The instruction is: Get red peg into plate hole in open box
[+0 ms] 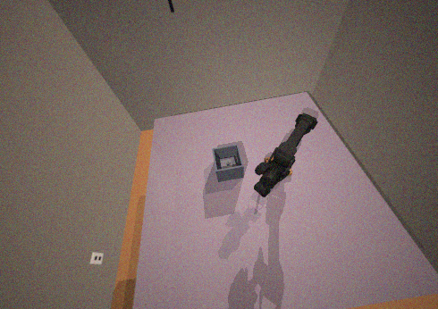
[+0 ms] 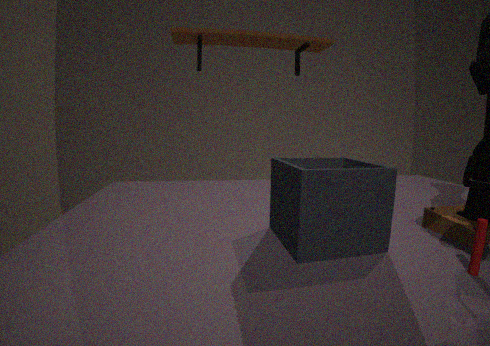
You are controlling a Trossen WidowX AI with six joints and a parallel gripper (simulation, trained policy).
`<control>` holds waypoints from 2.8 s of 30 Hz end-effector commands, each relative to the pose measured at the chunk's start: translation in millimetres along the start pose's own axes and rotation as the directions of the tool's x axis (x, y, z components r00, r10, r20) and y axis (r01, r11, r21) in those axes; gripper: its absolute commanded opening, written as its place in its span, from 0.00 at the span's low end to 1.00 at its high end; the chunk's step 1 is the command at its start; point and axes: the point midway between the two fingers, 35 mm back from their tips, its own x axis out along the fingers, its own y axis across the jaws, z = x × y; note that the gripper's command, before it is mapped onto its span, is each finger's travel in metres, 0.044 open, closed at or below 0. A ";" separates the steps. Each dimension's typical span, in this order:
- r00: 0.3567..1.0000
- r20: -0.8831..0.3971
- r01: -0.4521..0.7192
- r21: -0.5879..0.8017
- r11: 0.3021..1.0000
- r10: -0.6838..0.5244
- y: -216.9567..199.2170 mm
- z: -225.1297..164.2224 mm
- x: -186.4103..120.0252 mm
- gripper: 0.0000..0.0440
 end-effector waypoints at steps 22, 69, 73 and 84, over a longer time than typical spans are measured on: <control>0.976 0.001 0.218 0.121 0.968 -0.220 -33.1 35.5 74.6 0.98; 0.997 -0.013 0.074 0.164 0.984 -0.073 -6.9 60.8 107.3 0.00; 1.000 -0.012 0.026 0.159 0.987 -0.024 1.8 64.2 90.5 0.00; 0.995 0.047 -0.098 0.129 0.987 0.092 18.7 87.0 37.1 0.00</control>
